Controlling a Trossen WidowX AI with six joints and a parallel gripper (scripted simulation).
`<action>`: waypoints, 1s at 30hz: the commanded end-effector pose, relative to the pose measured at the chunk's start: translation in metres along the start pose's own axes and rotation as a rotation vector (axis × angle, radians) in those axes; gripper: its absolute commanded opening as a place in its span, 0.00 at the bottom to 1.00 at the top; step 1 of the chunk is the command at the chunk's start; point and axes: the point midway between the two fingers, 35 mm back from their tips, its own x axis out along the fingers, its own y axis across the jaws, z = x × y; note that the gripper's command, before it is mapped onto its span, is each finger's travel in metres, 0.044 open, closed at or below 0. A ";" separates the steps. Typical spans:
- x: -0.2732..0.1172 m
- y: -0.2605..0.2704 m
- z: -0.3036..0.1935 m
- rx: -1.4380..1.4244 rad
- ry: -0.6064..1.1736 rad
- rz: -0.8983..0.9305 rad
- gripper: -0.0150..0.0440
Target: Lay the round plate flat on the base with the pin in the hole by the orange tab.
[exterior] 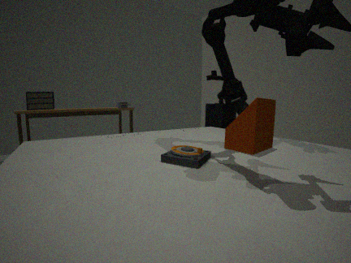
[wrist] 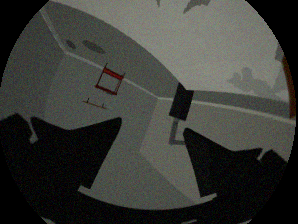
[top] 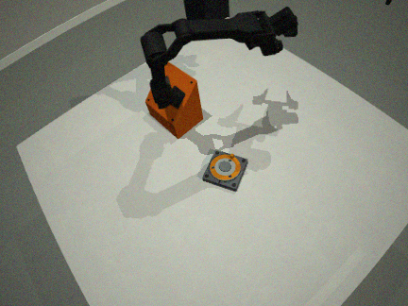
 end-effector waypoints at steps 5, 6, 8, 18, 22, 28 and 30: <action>-0.040 0.008 0.088 -0.172 -0.272 0.082 0.71; -0.049 0.007 0.103 -0.203 -0.324 0.083 0.67; -0.070 0.001 0.142 -0.281 -0.459 0.063 0.58; -0.161 -0.061 0.268 -0.558 -0.907 -0.295 0.25; -0.210 -0.114 0.314 -0.682 -1.025 -0.645 0.25; -0.218 -0.126 0.320 -0.701 -1.032 -0.715 0.25; -0.218 -0.126 0.320 -0.701 -1.032 -0.715 0.25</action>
